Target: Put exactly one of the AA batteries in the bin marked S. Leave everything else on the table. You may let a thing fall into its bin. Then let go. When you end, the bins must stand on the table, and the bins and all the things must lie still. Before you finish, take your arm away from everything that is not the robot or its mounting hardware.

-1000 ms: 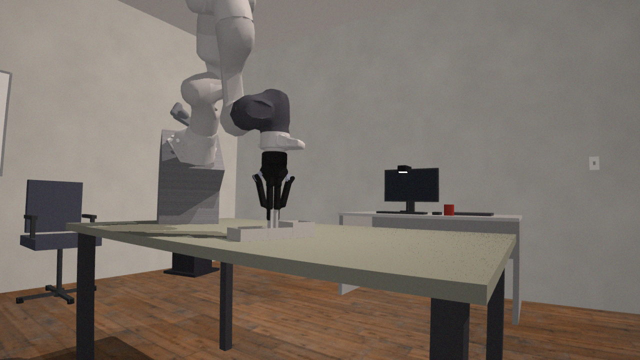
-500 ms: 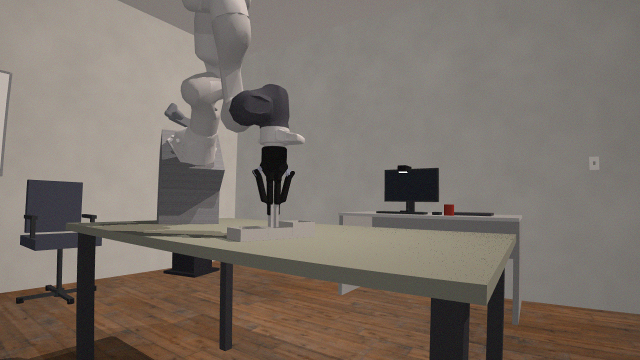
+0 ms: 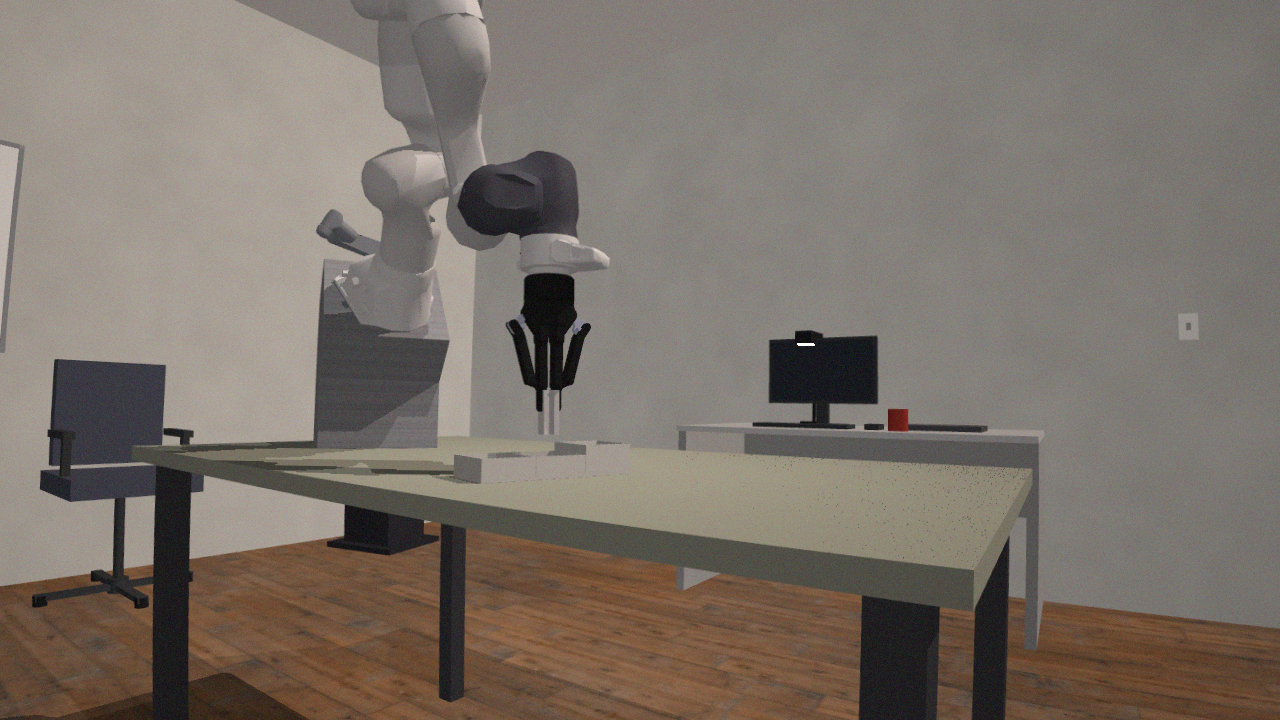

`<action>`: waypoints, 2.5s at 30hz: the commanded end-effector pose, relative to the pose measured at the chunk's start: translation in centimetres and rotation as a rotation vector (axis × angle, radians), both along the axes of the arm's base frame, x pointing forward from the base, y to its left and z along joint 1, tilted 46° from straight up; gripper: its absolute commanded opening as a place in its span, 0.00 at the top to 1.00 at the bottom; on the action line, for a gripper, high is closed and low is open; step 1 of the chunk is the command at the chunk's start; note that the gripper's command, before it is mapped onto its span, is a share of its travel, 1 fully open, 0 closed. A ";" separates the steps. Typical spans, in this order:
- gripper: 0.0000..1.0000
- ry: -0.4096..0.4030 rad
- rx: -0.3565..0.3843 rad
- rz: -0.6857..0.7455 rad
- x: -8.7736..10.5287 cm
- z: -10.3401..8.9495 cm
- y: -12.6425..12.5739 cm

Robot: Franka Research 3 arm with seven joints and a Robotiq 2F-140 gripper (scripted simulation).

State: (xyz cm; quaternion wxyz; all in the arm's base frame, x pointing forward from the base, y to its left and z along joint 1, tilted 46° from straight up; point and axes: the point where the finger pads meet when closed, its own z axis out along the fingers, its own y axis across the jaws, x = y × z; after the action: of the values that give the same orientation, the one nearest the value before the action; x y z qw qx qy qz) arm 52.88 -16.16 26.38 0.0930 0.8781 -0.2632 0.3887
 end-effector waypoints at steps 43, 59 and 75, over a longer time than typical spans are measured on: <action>0.95 0.032 -0.030 0.016 1.9 -0.3 7.9; 0.95 0.032 -0.030 0.016 4.2 -2.9 6.5; 0.95 0.032 -0.030 0.016 5.6 -4.4 5.7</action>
State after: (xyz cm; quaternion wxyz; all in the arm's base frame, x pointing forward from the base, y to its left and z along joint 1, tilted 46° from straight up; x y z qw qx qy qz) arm 58.34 -10.53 21.95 0.1169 0.8898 -0.2349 0.3734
